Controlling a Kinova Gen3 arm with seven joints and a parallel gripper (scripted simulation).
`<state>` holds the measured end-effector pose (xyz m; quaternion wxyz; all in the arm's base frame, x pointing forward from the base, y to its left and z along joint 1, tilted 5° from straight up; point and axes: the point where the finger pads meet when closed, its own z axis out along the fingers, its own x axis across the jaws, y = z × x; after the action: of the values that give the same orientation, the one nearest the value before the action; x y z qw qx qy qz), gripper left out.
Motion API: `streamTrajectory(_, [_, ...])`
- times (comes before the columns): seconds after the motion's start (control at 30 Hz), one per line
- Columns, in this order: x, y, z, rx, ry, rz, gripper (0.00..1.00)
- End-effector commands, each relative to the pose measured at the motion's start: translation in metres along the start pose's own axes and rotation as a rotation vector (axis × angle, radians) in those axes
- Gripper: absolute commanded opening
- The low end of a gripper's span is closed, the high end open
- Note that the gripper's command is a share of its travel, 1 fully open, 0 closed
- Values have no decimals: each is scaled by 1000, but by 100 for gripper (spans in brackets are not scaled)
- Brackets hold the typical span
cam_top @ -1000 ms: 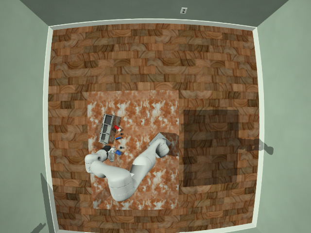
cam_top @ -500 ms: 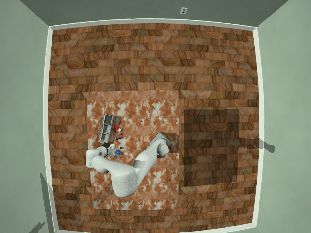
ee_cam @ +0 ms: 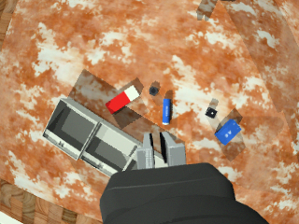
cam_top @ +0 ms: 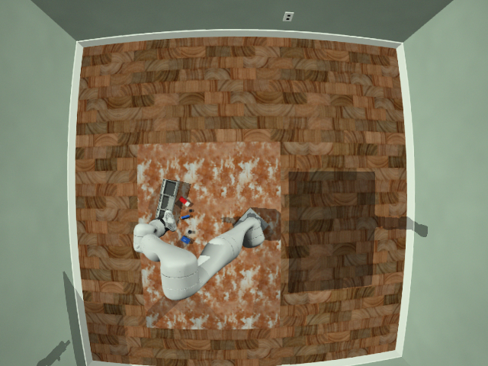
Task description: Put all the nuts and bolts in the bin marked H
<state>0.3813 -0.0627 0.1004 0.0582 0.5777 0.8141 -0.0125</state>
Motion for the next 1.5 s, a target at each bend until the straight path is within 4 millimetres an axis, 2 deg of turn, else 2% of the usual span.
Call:
streamTrajectory(0.0, [-40, -7, 21, 2, 18, -156, 31])
streamTrajectory(0.07, [-40, -7, 21, 2, 18, -156, 31])
streamTrajectory(0.1, [-44, -10, 26, 9, 24, -251, 31])
streamTrajectory(0.57, [-143, -13, 87, 9, 1, -779, 31])
streamTrajectory(0.63, [-143, -13, 87, 9, 1, -779, 31])
streamTrajectory(0.67, [-151, -13, 92, 10, 3, -888, 31])
streamTrajectory(0.73, [-161, -13, 98, 11, 4, -968, 31])
streamTrajectory(1.13, [-161, -13, 98, 1, 16, -1575, 31])
streamTrajectory(1.2, [-161, -13, 98, 1, 16, -1575, 31])
streamTrajectory(1.23, [-161, -13, 98, -5, 22, -1698, 31])
streamTrajectory(1.47, [-161, -13, 98, -13, 25, -2047, 31])
